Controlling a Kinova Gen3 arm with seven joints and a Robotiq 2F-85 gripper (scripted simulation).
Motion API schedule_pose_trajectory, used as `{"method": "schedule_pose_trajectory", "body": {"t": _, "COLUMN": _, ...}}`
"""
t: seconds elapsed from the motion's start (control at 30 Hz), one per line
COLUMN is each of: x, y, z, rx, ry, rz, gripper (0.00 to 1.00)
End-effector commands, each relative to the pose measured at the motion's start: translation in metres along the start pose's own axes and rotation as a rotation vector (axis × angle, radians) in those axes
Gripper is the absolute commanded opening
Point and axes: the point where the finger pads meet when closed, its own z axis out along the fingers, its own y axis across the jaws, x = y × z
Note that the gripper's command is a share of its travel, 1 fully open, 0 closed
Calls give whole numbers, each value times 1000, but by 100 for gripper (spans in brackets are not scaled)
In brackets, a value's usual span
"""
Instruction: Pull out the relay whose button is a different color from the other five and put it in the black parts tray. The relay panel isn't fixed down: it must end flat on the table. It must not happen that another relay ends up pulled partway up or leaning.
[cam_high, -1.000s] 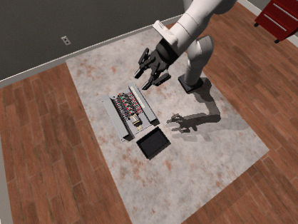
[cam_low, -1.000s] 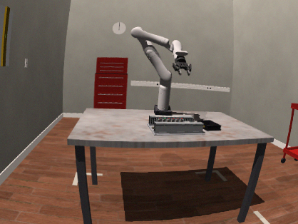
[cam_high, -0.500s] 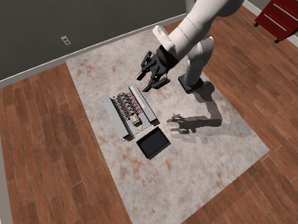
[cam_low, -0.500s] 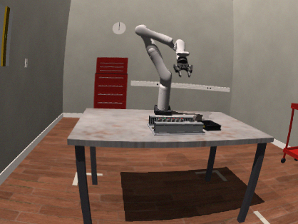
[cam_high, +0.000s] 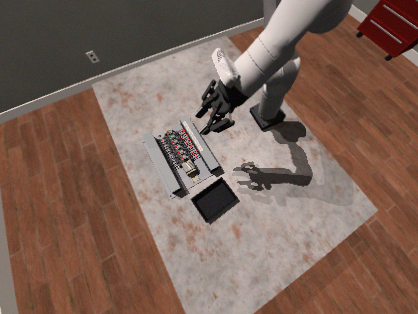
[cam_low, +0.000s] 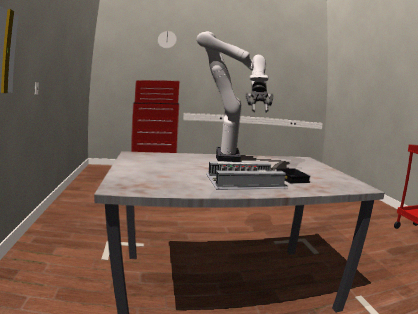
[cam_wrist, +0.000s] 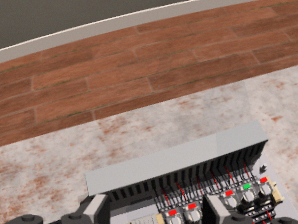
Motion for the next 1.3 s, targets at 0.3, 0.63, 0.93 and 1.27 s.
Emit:
{"method": "schedule_pose_trajectory", "body": {"t": 0.3, "x": -15, "y": -7, "z": 18, "rx": -87, "ry": -99, "rz": 146, "gripper": 61}}
{"method": "schedule_pose_trajectory", "body": {"t": 0.63, "x": -29, "y": -15, "z": 41, "rx": -168, "ry": -191, "rz": 305, "gripper": 61}}
{"method": "schedule_pose_trajectory", "body": {"t": 0.93, "x": -38, "y": -20, "z": 59, "rx": -223, "ry": -252, "rz": 426, "gripper": 61}}
{"method": "schedule_pose_trajectory", "body": {"t": 1.27, "x": -47, "y": -26, "z": 85, "rx": -288, "ry": -324, "rz": 585, "gripper": 61}}
